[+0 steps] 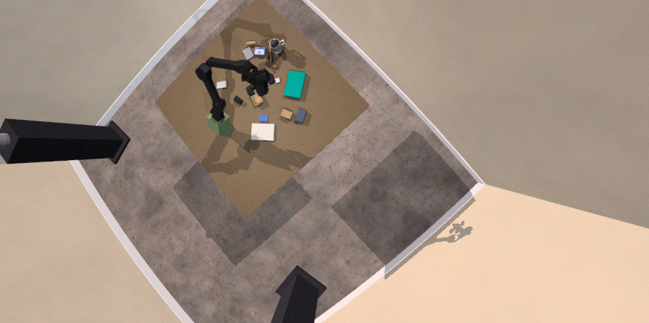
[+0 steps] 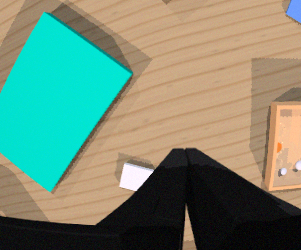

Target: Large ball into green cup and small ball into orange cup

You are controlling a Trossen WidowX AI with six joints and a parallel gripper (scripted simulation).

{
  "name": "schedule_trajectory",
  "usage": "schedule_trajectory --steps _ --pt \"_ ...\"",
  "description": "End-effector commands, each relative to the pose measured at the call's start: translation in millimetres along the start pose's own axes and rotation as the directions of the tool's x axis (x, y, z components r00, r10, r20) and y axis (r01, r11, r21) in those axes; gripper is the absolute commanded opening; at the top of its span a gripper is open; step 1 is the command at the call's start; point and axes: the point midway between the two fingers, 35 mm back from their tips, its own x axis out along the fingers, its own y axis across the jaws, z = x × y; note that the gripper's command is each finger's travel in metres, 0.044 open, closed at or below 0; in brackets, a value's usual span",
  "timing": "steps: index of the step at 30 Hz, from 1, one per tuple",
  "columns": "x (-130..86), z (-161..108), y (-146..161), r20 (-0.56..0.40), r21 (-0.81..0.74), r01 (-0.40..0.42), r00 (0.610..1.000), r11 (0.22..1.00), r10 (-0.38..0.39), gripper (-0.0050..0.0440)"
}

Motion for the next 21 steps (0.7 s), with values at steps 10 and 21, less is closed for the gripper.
schedule_trajectory --steps 10,21 --pt "0.0 0.0 0.0 0.0 0.0 0.0 1.0 1.0 0.0 0.0" --pt "0.9 -0.7 -0.6 0.0 -0.019 0.001 1.0 1.0 -0.001 0.0024"
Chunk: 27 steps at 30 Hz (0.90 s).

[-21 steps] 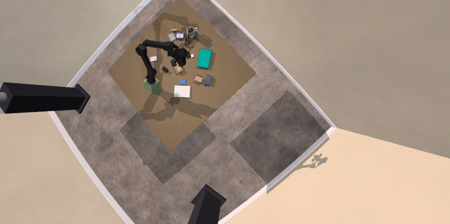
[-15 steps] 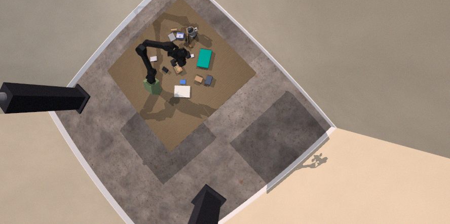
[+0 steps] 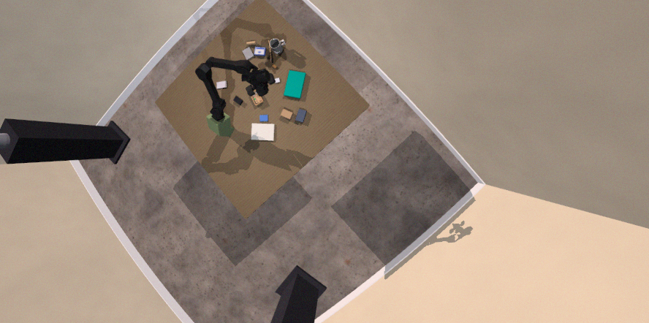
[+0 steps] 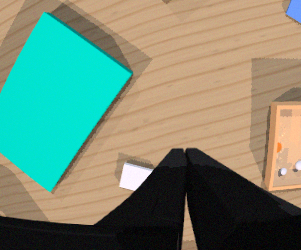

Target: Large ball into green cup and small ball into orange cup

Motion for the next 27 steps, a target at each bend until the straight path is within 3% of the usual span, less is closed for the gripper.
schedule_trajectory --steps 1,4,7,11,13,15,19,27 --pt "3 -3 -3 -0.002 -0.077 0.004 1.0 0.997 -0.004 0.0048" --pt "18 -16 -14 -0.009 -0.374 0.014 1.0 0.927 -0.018 0.012" --pt "27 -24 -23 -0.014 -0.551 0.015 1.0 0.834 -0.027 0.0192" --pt "37 -33 -34 -0.02 -0.753 0.009 0.999 0.658 -0.037 0.0288" --pt "37 -33 -34 -0.02 -0.753 0.009 0.999 0.658 -0.037 0.0288" --pt "44 -39 -42 -0.024 -0.872 0.0 0.999 0.49 -0.043 0.0336" --pt "55 -49 -56 -0.03 -0.971 -0.017 0.998 0.238 -0.051 0.0432" --pt "74 -65 -82 -0.042 -0.956 -0.058 0.997 -0.288 -0.062 0.044"
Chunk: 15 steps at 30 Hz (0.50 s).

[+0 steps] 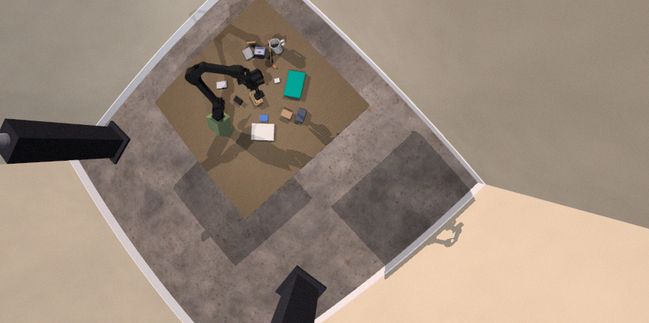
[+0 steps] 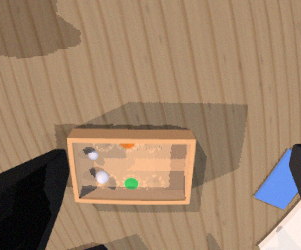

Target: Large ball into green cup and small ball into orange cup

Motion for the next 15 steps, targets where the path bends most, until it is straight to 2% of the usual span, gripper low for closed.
schedule_trajectory --steps 1,3,5,7,11,15 --pt "9 -14 9 -0.001 -0.271 -0.005 1.0 0.963 0.005 0.044" --pt "9 -14 9 -0.001 -0.271 -0.005 1.0 0.963 0.005 0.044" --pt "16 -23 15 -0.003 -0.461 -0.01 1.0 0.887 0.009 0.044" --pt "22 -30 20 -0.004 -0.578 -0.014 1.0 0.816 0.014 0.044" --pt "31 -44 27 -0.006 -0.773 -0.018 1.0 0.635 0.021 0.044" --pt "40 -58 34 -0.007 -0.913 -0.018 1.0 0.408 0.029 0.044"
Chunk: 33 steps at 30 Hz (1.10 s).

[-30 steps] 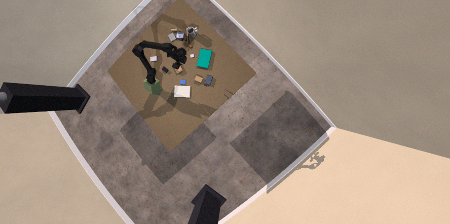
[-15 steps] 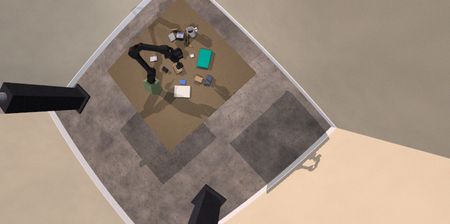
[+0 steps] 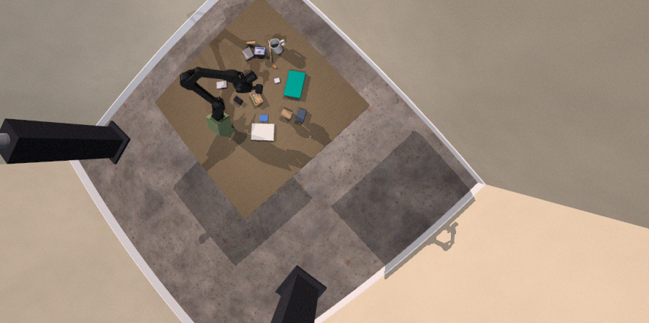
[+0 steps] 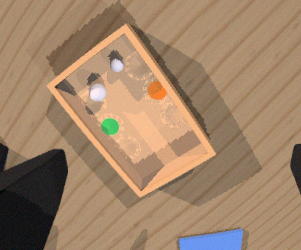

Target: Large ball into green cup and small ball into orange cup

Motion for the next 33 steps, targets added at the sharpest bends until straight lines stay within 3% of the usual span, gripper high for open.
schedule_trajectory --steps 1,3,5,8,15,20,33 --pt "9 -3 16 0.008 -0.269 0.001 1.0 0.963 0.001 0.044" --pt "13 -5 24 0.011 -0.393 0.001 1.0 0.92 0.004 0.044" --pt "13 -5 24 0.011 -0.393 0.001 1.0 0.92 0.004 0.044" --pt "18 -7 32 0.015 -0.549 0.003 1.0 0.836 0.006 0.044" --pt "18 -7 32 0.015 -0.55 0.003 1.0 0.835 0.006 0.044" --pt "51 -7 32 0.015 -0.55 0.003 1.0 0.835 0.006 0.044" --pt "66 -6 32 0.015 -0.55 0.003 1.0 0.835 0.006 0.044"
